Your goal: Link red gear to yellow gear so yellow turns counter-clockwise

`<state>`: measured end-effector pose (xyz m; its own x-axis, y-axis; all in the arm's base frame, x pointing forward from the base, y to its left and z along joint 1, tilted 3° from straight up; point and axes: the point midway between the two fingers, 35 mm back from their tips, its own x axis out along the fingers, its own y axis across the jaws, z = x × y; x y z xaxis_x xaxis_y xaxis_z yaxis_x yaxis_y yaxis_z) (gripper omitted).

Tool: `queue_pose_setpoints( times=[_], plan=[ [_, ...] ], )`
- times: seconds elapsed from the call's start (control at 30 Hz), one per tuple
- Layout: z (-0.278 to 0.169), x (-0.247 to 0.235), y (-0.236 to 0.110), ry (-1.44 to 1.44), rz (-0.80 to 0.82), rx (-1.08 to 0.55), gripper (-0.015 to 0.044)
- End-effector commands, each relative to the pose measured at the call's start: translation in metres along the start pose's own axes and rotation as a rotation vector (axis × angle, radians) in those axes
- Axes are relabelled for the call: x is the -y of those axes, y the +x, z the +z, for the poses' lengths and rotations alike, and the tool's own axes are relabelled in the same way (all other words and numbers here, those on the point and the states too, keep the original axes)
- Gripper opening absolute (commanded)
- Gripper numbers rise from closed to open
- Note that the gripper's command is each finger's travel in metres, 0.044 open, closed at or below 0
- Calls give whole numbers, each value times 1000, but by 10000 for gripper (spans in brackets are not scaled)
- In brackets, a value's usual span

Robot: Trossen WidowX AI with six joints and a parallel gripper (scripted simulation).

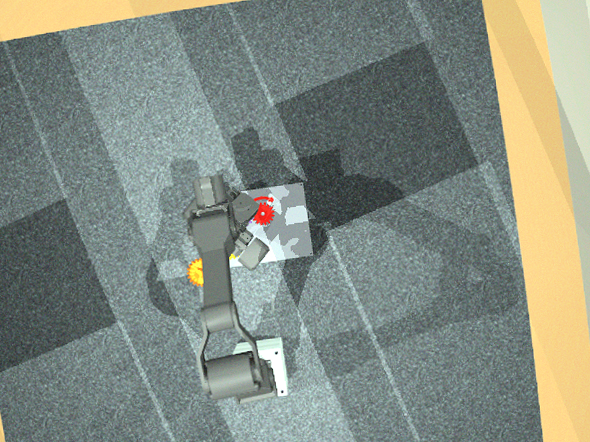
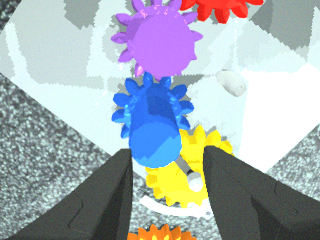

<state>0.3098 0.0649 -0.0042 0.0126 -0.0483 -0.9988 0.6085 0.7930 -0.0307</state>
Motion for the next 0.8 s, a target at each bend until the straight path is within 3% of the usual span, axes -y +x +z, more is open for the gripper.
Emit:
queue_pose_setpoints(
  times=[0.0,0.13,0.17,0.3,0.5,0.77],
  plan=[
    [3,-3,-29,46,17,14,140],
    [2,-3,-36,54,17,14,140],
    [2,-3,-31,36,18,14,166],
    [-1,1,-78,36,18,14,271],
    [-1,1,-78,36,18,14,429],
    [-1,1,-78,36,18,14,440]
  ],
)
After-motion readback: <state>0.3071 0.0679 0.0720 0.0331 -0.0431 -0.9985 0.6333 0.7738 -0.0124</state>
